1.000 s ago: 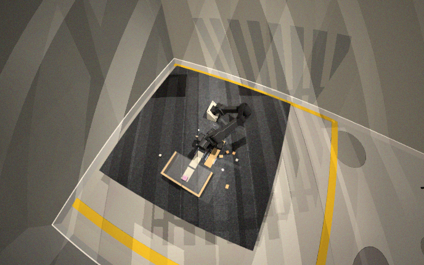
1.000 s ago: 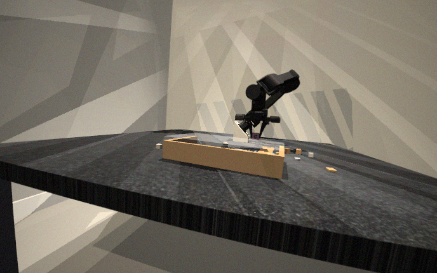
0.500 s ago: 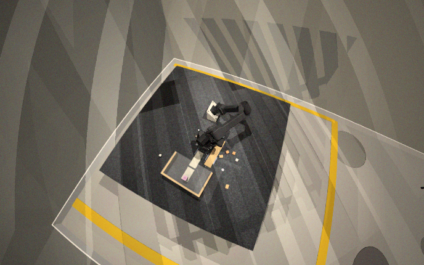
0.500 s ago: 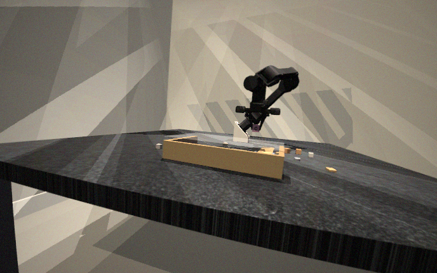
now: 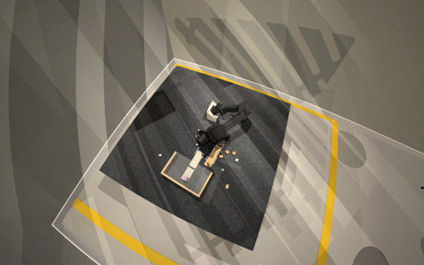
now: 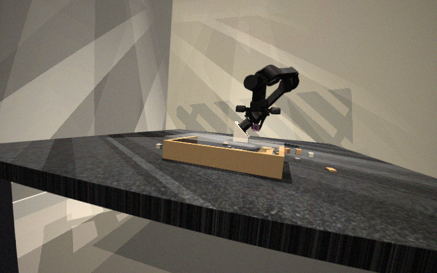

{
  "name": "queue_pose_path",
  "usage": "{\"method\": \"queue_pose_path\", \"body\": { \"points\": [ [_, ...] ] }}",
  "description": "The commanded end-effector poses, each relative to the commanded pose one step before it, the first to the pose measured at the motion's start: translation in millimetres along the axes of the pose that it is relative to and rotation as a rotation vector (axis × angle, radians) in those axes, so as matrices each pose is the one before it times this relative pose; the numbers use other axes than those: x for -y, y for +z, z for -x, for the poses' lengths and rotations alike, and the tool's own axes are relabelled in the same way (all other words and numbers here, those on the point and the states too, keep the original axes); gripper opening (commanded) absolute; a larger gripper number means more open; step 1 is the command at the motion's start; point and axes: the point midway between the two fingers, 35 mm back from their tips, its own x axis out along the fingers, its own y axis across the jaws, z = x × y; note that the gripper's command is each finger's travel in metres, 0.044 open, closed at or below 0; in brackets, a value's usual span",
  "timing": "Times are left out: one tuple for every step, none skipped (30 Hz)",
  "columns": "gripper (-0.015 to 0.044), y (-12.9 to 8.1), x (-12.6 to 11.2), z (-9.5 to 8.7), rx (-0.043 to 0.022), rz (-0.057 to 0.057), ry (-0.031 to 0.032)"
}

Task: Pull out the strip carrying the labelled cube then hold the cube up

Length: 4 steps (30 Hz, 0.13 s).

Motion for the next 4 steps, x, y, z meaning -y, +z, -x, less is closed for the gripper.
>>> {"method": "queue_pose_path", "body": {
  "points": [
    [0.0, -0.26, 0.31, 1.78, 0.00307, 0.0064, -0.00681],
    [0.0, 0.0, 0.0, 0.0, 0.0, 0.0, 0.0],
    [0.0, 0.0, 0.0, 0.0, 0.0, 0.0, 0.0],
    [0.0, 0.0, 0.0, 0.0, 0.0, 0.0, 0.0]
  ]
}}
